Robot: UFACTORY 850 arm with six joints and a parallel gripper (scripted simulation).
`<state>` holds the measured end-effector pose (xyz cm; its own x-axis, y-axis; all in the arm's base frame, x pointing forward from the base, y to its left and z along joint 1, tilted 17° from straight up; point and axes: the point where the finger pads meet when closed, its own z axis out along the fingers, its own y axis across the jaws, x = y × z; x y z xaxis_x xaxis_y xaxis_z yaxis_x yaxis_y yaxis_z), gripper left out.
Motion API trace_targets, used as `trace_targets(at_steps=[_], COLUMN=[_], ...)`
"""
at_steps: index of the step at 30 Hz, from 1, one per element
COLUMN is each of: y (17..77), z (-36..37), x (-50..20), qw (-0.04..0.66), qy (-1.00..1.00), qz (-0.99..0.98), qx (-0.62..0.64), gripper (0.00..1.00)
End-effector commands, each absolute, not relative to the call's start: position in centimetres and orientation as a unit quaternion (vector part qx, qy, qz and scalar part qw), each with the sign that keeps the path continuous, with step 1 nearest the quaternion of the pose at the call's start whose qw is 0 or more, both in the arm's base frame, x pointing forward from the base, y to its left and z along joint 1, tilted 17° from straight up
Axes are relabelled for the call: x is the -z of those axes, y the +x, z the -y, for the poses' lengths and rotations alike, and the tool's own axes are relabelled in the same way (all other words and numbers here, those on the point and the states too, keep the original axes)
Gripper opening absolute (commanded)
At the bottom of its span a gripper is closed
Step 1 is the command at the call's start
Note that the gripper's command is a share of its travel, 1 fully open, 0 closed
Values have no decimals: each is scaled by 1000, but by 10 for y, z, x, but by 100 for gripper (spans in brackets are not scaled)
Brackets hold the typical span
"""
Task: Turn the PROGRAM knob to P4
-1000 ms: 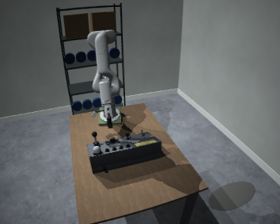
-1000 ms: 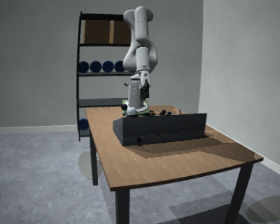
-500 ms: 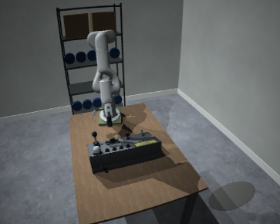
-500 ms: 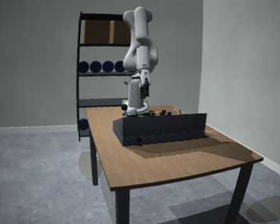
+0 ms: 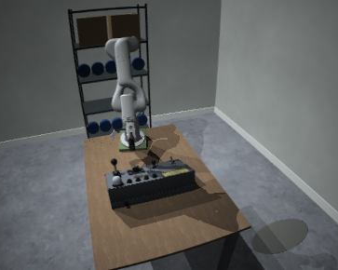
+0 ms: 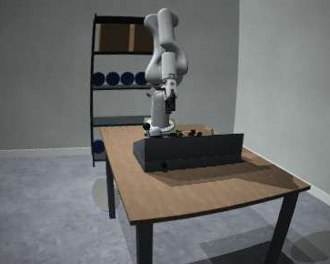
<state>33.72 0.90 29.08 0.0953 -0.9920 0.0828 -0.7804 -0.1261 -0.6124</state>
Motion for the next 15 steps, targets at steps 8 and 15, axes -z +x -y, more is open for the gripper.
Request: trace_targets(at_steps=[8, 15], y=[332, 330], z=[-8, -8], x=[-299, -302], qw=[228, 228], qy=[-718, -718], qz=[-620, -620], qx=[222, 222], gripper=[76, 76])
